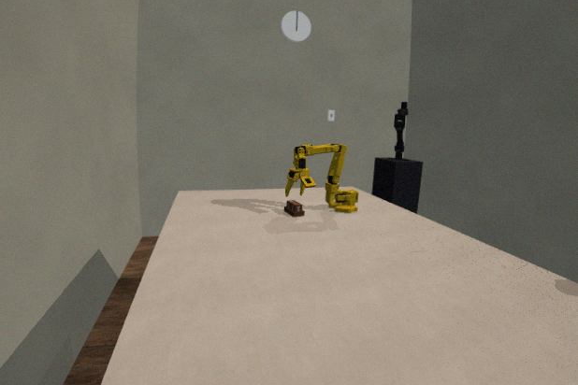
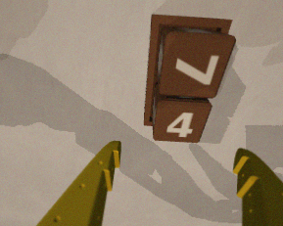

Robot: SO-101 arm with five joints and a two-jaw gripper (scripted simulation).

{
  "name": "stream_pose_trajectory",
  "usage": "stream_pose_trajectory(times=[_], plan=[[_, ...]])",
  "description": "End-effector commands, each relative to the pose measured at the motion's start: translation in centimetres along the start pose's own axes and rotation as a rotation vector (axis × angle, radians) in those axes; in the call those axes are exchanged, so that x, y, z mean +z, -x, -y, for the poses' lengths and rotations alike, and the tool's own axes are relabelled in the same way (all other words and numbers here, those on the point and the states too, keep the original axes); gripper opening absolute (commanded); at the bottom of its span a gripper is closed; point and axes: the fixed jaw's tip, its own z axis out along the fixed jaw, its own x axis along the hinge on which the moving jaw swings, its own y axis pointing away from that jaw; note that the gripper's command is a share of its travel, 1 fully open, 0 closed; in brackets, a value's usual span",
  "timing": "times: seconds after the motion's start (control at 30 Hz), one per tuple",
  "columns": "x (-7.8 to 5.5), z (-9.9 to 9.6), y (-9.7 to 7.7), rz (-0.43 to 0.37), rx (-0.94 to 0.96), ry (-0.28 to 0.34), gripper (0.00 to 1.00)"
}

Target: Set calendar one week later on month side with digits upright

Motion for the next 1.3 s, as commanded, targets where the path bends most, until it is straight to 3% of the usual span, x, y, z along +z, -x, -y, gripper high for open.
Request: stream_pose_trajectory(times=[0.0, 0.73, 1.27], plan=[[-0.9, 0.9, -0.3, -0.012, 0.038, -0.063, 0.35], [-0.8, 0.9, -0.3, -0.012, 0.038, -0.063, 0.35], [0.9, 1.2, -0.4, -0.012, 0.038, -0.063, 0.35]])
